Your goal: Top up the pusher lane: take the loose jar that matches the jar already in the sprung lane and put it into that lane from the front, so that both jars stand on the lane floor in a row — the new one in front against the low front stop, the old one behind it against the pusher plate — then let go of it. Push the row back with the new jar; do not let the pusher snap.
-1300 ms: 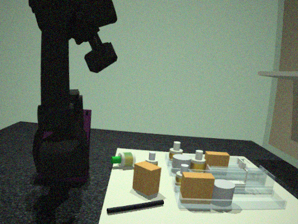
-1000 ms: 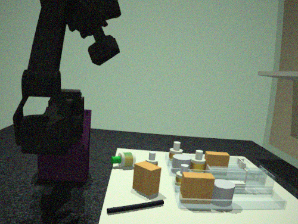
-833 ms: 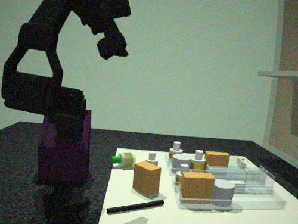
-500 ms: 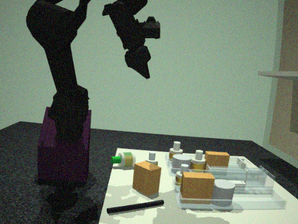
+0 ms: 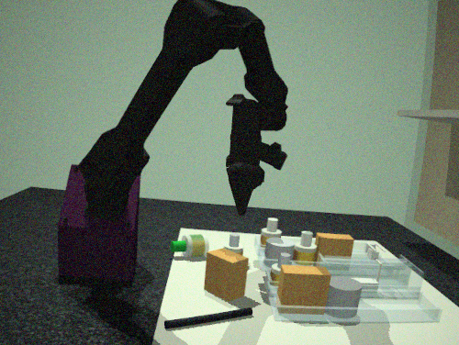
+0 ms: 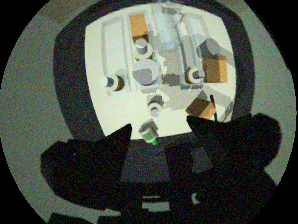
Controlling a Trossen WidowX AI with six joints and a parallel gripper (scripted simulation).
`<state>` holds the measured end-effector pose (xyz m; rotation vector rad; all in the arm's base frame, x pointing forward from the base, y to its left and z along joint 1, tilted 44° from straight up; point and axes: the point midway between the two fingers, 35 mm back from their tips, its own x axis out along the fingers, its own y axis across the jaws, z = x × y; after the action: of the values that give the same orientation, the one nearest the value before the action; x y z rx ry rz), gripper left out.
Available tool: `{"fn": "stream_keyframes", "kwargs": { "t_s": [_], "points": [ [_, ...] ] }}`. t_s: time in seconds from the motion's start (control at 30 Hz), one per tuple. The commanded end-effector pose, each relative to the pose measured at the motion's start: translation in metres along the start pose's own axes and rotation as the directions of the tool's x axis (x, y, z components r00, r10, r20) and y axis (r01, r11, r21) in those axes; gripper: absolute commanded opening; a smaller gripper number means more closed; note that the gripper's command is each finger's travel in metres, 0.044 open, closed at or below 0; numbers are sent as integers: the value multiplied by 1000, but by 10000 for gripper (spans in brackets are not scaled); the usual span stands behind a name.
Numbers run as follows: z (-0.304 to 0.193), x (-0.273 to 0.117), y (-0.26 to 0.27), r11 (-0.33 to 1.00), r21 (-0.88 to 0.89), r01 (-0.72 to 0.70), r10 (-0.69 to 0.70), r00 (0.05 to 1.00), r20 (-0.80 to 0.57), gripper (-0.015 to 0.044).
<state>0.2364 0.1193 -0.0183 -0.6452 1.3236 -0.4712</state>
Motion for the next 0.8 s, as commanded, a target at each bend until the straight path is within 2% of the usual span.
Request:
{"fn": "stream_keyframes", "kwargs": {
  "t_s": [0.0, 0.13, 0.77],
  "points": [
    [1, 13, 1, 1000, -8, 20, -20, 999, -25, 440],
    [-4, 39, 3, 1000, -8, 21, -21, 999, -25, 440],
    [-6, 73, 3, 1000, -8, 21, -22, 999, -25, 440]
  ]
}}
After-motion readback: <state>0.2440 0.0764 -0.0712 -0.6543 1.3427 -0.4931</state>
